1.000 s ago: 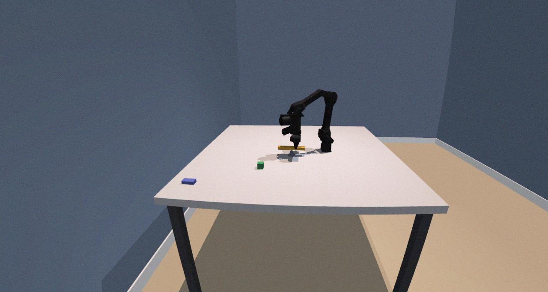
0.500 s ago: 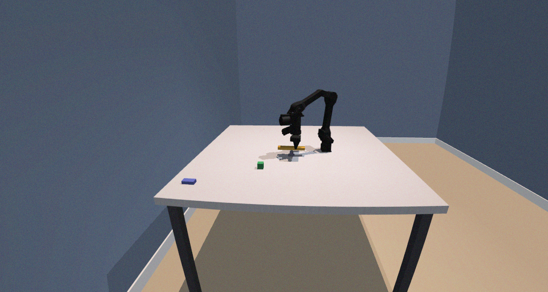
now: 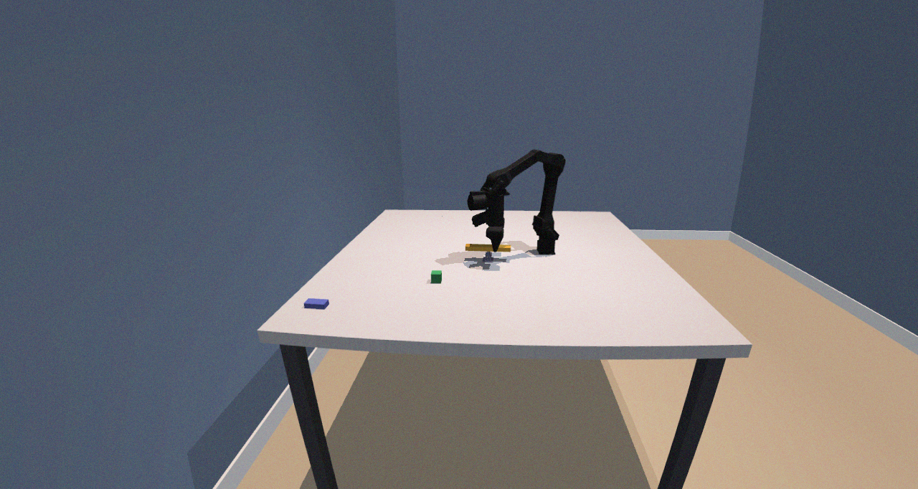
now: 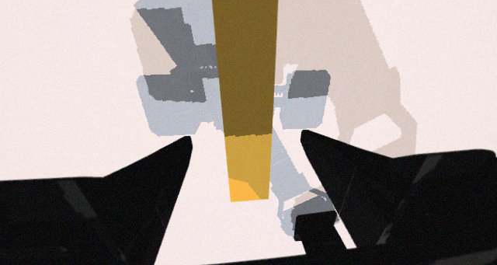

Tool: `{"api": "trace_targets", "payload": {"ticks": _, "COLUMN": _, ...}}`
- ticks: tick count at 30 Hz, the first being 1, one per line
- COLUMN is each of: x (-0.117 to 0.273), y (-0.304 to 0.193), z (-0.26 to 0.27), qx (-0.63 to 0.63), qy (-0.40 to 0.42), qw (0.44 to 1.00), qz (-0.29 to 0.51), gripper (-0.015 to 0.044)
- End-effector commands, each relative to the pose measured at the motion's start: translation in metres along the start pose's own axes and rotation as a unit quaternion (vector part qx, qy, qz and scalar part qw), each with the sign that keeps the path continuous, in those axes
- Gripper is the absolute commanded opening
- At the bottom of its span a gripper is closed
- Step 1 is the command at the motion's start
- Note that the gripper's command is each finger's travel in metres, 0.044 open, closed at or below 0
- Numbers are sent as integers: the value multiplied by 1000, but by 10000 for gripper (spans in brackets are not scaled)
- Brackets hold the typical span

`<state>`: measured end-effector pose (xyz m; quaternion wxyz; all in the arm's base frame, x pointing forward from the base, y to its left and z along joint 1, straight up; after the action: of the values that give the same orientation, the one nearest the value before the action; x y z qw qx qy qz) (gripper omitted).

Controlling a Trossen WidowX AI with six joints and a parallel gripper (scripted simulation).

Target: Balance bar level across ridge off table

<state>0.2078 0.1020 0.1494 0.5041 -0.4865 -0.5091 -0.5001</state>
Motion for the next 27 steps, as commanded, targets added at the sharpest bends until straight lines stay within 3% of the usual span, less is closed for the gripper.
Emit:
{"api": "trace_targets", "payload": {"ticks": 1, "x": 0, "y": 0, "z": 0, "qx": 0, "qy": 0, "qw": 1000, "qz": 0, "gripper": 440}}
{"api": "trace_targets", "payload": {"ticks": 11, "x": 98, "y": 1, "z": 0, "qx": 0, "qy": 0, "qw": 1000, "qz": 0, "gripper": 440}}
{"api": "trace_targets", "payload": {"ticks": 27, "x": 100, "y": 0, "z": 0, "qx": 0, "qy": 0, "qw": 1000, "qz": 0, "gripper": 440}}
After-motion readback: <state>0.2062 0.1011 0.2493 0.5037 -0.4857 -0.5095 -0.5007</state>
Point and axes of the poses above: the point midway between the two fingers, 35 mm back from their tips, its own x axis back along the fingers, its own z axis across the jaws, y = z × x, the point moved 6 cm from there along x, back along the fingers, and after that the axes turned 4 degrees about x, right-handed, at the moved point
